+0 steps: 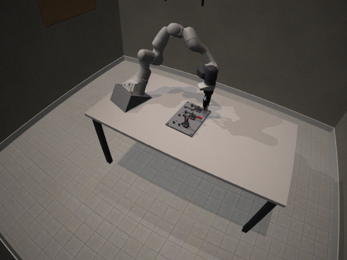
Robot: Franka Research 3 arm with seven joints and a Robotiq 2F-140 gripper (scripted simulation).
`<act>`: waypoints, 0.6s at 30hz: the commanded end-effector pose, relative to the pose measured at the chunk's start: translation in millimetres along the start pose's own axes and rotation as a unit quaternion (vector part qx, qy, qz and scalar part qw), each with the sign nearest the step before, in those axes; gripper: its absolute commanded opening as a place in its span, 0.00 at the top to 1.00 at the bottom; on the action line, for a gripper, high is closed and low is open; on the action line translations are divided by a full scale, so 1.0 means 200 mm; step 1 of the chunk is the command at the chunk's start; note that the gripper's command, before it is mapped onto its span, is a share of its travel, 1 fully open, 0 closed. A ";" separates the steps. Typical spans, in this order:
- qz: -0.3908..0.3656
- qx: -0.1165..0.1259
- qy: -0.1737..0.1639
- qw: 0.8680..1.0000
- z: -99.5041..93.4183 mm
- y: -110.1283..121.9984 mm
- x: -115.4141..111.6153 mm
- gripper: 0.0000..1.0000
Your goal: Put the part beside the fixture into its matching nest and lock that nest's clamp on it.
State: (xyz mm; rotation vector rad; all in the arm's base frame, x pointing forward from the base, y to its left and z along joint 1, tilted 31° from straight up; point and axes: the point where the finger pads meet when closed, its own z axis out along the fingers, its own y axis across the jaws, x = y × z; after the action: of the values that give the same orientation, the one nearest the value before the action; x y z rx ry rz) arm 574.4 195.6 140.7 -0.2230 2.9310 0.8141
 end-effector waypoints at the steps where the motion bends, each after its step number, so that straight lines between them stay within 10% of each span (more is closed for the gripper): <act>1: 0.000 0.001 0.002 1.000 0.02 0.01 0.00 1.00; 18: 0.000 0.001 0.002 1.000 0.03 0.01 0.00 1.00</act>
State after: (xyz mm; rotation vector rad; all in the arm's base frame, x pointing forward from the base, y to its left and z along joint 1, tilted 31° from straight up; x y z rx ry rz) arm 574.9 196.1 139.9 -0.2230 2.9311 0.8144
